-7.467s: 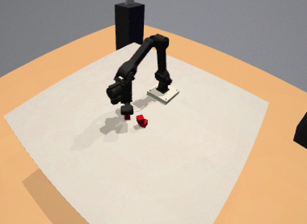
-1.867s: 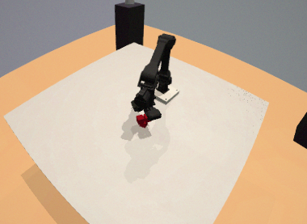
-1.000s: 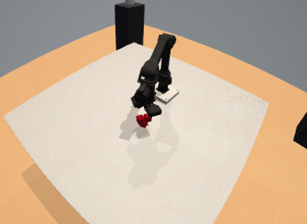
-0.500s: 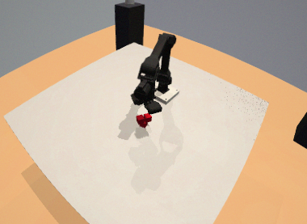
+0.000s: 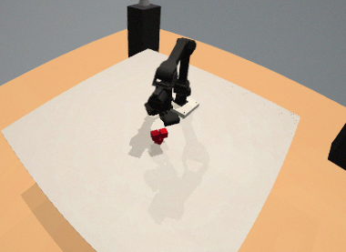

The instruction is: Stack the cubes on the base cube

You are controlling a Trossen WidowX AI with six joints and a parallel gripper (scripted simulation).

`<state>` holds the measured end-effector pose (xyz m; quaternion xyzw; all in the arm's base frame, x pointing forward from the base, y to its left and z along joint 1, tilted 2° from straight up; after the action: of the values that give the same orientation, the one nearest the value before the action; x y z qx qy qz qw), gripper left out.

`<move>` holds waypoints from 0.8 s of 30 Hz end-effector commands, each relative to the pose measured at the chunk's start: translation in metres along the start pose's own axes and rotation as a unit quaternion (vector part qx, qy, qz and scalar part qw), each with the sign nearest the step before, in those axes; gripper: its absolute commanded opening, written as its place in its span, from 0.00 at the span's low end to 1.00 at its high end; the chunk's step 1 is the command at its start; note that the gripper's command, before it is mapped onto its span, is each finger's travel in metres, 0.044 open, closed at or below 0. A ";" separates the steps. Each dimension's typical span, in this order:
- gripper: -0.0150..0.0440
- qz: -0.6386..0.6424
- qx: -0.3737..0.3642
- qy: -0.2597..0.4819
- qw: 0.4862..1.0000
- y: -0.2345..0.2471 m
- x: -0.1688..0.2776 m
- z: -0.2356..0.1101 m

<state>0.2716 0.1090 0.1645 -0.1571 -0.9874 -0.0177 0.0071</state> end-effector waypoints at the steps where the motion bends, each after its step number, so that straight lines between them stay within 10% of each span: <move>1: 0.60 -0.003 -0.003 -0.004 1.000 0.000 0.000 -0.003; 10: 0.93 0.000 0.000 0.000 1.000 0.000 0.000 -0.011; 24: 0.93 -0.002 -0.007 0.004 1.000 0.074 0.057 -0.013</move>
<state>0.2516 0.1722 0.1821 -0.1543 -0.9877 -0.0272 0.0030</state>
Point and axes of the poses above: the point midway between the two fingers, 35 mm back from their tips, its own z axis out along the fingers, its own y axis across the jaws, x = y × z, the point moved 4 cm from there along -z, back along the fingers, and after that the axes turned 7 degrees about -z, right-handed, at the moved point
